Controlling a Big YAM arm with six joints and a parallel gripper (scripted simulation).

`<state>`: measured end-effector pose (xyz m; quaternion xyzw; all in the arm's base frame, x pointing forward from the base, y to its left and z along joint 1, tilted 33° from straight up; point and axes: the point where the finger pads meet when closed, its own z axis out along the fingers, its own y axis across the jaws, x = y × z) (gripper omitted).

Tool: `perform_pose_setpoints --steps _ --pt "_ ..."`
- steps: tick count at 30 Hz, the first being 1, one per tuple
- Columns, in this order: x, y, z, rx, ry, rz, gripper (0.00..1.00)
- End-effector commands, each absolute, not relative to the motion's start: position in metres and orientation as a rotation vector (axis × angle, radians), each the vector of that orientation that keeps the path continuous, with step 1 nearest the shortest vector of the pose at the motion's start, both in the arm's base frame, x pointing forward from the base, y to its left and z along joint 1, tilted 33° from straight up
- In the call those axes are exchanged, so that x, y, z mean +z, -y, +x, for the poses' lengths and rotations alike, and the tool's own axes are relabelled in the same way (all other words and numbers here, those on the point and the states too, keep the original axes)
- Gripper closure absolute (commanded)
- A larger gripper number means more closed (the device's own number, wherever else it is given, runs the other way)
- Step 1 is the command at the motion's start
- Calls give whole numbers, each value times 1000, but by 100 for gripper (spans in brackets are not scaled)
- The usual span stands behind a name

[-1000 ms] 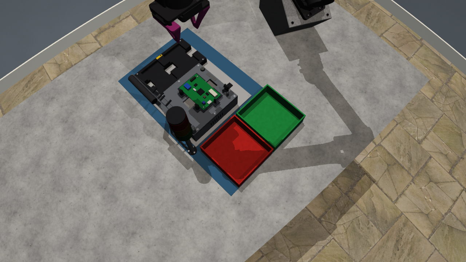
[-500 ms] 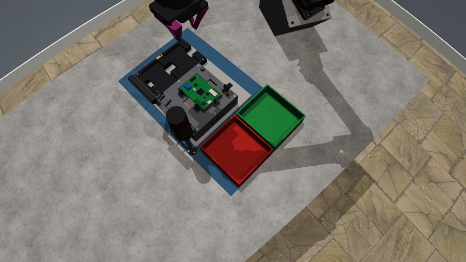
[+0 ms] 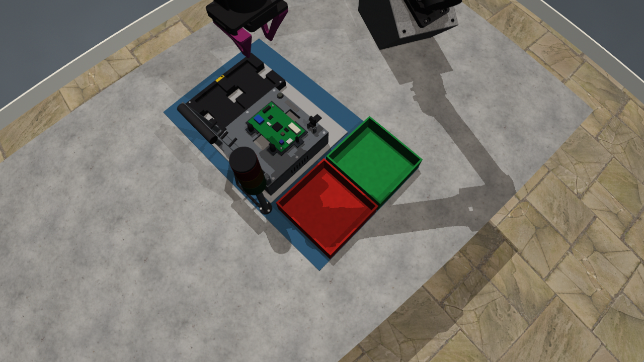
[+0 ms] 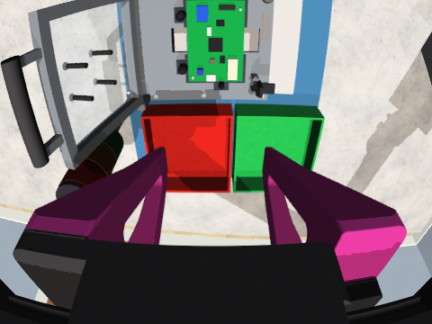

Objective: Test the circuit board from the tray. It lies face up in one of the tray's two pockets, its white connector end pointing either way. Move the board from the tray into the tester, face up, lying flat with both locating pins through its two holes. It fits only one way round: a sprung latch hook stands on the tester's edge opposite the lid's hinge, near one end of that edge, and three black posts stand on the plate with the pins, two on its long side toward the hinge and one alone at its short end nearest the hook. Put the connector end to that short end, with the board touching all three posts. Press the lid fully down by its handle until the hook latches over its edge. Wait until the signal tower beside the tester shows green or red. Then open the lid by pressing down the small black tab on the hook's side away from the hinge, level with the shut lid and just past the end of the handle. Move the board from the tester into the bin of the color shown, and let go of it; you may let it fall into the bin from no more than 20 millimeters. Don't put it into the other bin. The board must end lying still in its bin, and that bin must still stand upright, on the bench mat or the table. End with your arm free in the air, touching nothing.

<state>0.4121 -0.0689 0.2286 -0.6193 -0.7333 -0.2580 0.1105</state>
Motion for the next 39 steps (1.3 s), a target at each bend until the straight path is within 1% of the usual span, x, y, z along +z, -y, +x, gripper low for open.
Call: perform_pose_setpoints --steps 1,9,16,18,26,31,33,39 --pt "245 72 416 -783 2197 -1823 52" --pt "253 67 445 -780 2186 -1823 52" --pt "267 60 502 -781 2185 -1823 52" --pt "267 60 502 -781 2185 -1823 52" --pt "280 53 555 -781 2186 -1823 52" --pt "283 66 563 -786 2166 -1855 52" --pt "304 62 557 -818 2200 -1854 52" --pt "301 60 560 -819 2207 -1847 52"
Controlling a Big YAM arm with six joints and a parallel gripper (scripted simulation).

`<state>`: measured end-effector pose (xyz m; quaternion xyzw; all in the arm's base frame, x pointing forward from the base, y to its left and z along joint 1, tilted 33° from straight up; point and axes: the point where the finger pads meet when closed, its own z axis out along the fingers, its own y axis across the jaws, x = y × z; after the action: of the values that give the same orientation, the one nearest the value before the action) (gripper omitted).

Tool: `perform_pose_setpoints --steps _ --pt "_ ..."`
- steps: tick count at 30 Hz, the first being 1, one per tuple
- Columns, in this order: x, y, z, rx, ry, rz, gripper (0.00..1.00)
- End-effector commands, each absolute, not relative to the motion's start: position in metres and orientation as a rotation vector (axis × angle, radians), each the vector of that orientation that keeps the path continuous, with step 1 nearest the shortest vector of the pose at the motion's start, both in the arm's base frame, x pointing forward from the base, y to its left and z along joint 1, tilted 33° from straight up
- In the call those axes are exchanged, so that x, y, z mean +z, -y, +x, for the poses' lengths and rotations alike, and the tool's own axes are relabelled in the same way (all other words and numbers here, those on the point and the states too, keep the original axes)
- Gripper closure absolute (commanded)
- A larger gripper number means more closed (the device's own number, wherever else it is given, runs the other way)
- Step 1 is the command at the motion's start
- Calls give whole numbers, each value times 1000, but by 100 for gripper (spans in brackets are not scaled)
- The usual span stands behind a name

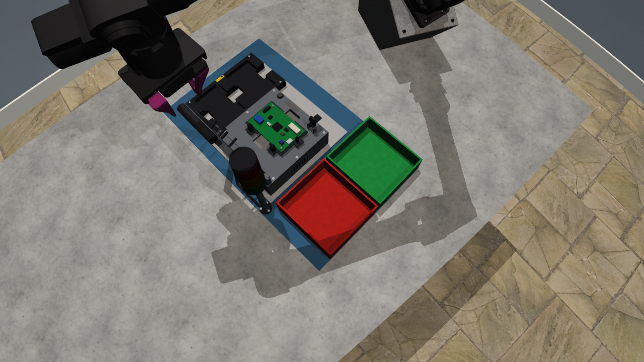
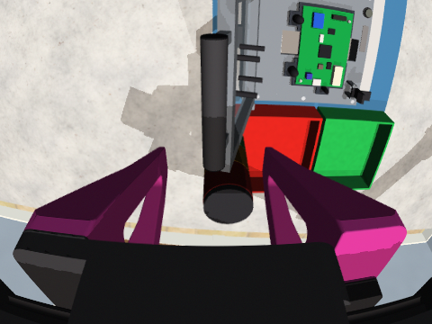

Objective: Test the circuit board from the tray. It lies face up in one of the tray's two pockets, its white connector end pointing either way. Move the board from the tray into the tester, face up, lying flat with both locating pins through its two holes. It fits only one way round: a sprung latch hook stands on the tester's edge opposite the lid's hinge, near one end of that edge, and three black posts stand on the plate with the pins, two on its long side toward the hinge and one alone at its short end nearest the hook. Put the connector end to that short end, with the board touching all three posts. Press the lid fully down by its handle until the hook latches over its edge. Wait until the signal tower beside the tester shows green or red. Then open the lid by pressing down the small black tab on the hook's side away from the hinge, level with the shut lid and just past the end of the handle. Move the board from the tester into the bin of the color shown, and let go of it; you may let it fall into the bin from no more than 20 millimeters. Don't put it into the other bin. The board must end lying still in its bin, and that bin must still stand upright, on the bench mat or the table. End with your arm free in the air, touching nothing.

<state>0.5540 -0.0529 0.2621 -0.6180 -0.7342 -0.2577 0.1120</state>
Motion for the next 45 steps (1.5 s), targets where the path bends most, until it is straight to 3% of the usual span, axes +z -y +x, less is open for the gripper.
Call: perform_pose_setpoints --steps 1,19,45 --pt "295 57 559 -812 2202 -1843 52" --pt "250 38 561 -775 2172 -1827 52" --pt "264 47 565 -807 2189 -1848 52"
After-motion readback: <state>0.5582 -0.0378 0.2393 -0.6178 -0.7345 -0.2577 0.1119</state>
